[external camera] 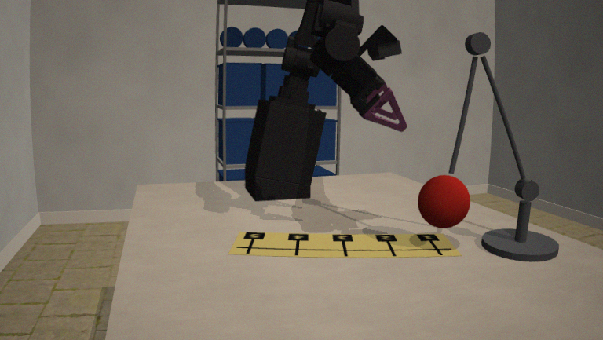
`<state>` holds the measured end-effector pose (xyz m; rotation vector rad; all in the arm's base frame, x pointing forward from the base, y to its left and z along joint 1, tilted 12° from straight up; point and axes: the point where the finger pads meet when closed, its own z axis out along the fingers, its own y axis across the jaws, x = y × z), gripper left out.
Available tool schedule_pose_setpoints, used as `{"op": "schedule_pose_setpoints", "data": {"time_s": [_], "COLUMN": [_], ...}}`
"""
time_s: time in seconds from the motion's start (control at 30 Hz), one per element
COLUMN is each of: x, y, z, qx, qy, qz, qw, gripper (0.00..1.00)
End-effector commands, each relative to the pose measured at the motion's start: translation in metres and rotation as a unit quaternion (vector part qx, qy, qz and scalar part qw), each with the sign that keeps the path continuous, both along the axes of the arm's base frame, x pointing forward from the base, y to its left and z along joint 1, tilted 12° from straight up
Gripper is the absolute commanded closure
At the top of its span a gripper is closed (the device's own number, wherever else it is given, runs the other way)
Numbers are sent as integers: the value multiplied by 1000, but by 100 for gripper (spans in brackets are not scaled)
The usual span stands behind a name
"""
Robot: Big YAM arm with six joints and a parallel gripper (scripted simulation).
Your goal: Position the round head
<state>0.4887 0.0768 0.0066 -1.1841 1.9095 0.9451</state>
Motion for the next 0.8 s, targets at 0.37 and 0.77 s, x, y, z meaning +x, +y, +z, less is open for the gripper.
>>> {"op": "schedule_pose_setpoints", "data": {"time_s": [0.37, 0.77], "x": [2, 1], "y": [-1, -1], "z": [2, 3], "qx": [0, 0], "qy": [-4, -3], "qz": [-1, -1], "qw": [1000, 1000], "gripper": [0, 0]}}
